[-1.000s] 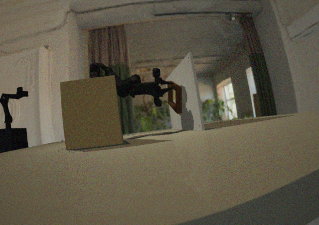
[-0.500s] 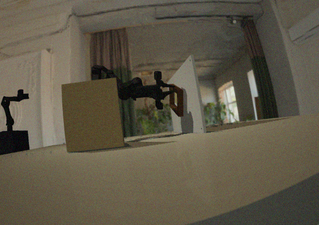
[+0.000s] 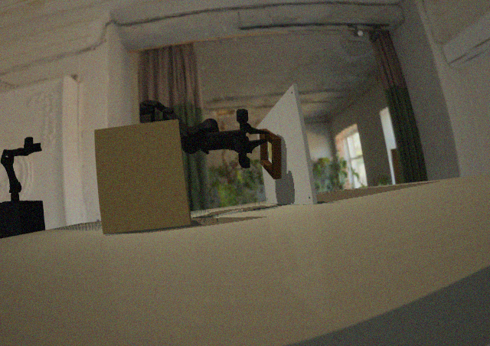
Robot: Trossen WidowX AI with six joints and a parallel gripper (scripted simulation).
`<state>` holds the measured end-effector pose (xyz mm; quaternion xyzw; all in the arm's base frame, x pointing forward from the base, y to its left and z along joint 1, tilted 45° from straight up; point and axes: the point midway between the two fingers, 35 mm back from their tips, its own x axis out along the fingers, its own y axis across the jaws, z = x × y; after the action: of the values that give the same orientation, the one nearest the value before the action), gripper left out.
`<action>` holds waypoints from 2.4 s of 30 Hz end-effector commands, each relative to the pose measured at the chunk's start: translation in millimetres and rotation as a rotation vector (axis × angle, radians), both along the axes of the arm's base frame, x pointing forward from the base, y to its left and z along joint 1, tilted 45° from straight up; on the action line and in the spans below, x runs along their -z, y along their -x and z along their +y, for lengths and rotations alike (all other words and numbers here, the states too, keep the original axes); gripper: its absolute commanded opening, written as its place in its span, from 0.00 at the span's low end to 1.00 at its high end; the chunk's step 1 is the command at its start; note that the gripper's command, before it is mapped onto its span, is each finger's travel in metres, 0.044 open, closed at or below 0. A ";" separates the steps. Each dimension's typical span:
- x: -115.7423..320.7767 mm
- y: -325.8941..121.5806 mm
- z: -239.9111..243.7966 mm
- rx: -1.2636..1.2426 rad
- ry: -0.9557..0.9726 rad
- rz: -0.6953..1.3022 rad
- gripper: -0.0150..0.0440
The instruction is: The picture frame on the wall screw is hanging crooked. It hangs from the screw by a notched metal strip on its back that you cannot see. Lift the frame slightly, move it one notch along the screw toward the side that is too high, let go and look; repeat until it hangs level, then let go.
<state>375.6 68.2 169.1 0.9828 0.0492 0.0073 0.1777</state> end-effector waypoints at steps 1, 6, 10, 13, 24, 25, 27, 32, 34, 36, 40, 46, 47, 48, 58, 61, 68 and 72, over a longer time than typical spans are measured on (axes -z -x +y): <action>-5.3 -0.6 -1.6 0.006 -0.008 -0.013 0.25; -6.3 -0.6 -1.5 0.006 -0.008 -0.013 0.25; -8.3 -0.5 -0.9 0.006 -0.008 -0.013 0.25; -9.9 -0.5 -0.5 0.006 -0.008 -0.013 0.25; -11.4 -0.4 -0.4 0.006 -0.008 -0.013 0.25; -11.3 -0.4 -0.4 0.006 -0.008 -0.013 0.25; -11.2 -0.4 0.0 0.006 -0.008 -0.013 0.25; -11.0 -0.3 0.7 0.006 -0.008 -0.013 0.25; -11.5 -0.3 0.7 0.006 -0.008 -0.013 0.25; -11.8 -0.3 1.0 0.006 -0.008 -0.013 0.25; -12.6 -0.3 0.9 0.006 -0.008 -0.013 0.25; -12.5 -0.3 1.3 0.006 -0.008 -0.013 0.25; -12.5 -0.3 1.3 0.006 -0.008 -0.013 0.25; -12.5 -0.3 1.3 0.006 -0.008 -0.013 0.25; -12.5 -0.3 1.3 0.006 -0.008 -0.013 0.25; -12.5 -0.3 1.3 0.006 -0.008 -0.013 0.25; -12.5 -0.3 1.3 0.006 -0.008 -0.013 0.25; -12.5 -0.3 1.3 0.006 -0.008 -0.013 0.25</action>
<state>375.0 69.5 175.4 0.9828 0.0480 0.0048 0.1781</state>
